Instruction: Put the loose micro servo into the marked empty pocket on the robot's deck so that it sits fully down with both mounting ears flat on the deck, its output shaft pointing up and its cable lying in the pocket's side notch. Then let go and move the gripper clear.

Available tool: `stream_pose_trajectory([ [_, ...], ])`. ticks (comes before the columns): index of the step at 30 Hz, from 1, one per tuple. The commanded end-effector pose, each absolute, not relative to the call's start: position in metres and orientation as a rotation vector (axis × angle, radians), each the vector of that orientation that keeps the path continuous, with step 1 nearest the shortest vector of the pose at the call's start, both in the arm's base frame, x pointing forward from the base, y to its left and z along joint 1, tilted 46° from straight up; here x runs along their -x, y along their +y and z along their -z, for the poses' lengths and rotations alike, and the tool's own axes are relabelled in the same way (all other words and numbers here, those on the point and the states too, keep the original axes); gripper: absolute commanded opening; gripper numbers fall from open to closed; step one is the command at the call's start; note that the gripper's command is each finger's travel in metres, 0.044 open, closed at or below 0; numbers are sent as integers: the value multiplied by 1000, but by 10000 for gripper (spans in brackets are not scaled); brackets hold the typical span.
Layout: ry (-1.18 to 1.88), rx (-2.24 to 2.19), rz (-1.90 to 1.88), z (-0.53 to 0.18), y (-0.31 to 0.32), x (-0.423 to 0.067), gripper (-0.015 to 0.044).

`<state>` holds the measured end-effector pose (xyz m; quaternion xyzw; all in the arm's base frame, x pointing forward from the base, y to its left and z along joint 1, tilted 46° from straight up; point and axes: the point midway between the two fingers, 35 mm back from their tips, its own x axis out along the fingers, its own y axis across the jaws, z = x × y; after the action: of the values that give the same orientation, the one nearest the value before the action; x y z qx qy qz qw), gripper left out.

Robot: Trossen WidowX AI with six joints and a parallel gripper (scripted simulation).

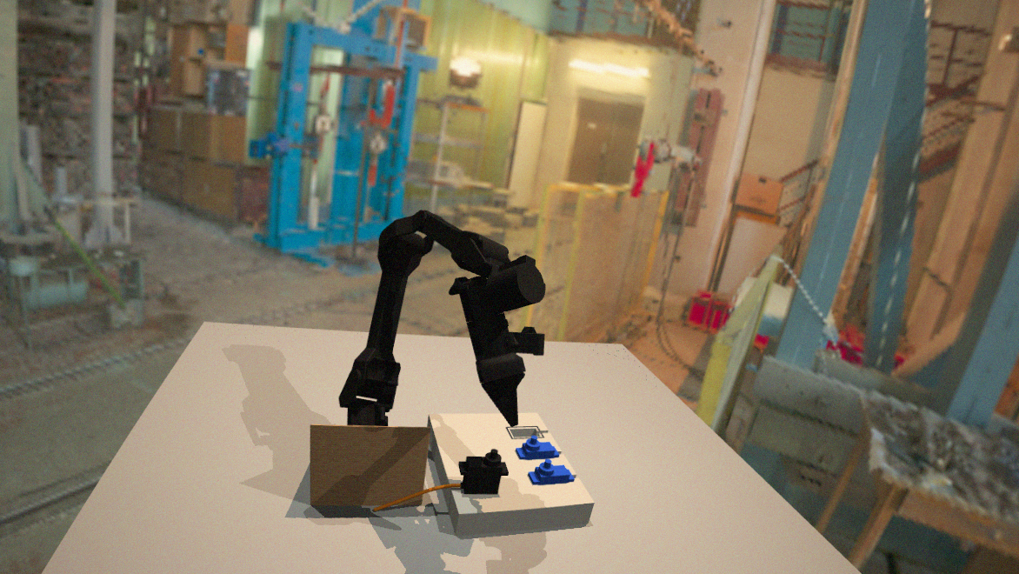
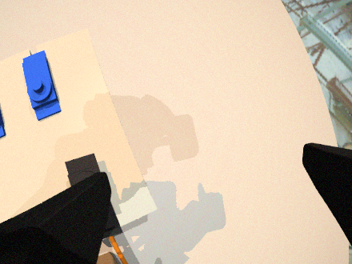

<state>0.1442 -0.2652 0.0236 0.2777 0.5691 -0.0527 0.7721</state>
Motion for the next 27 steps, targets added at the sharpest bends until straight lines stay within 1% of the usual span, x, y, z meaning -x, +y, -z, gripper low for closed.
stream_pose_trajectory([
  [1, 1285, -643, -15, -12, -245, -147, 440],
  [14, 1410, -789, -424, 1, -180, -144, 440],
  [27, 1411, -791, -430, 18, -160, -148, 440],
])
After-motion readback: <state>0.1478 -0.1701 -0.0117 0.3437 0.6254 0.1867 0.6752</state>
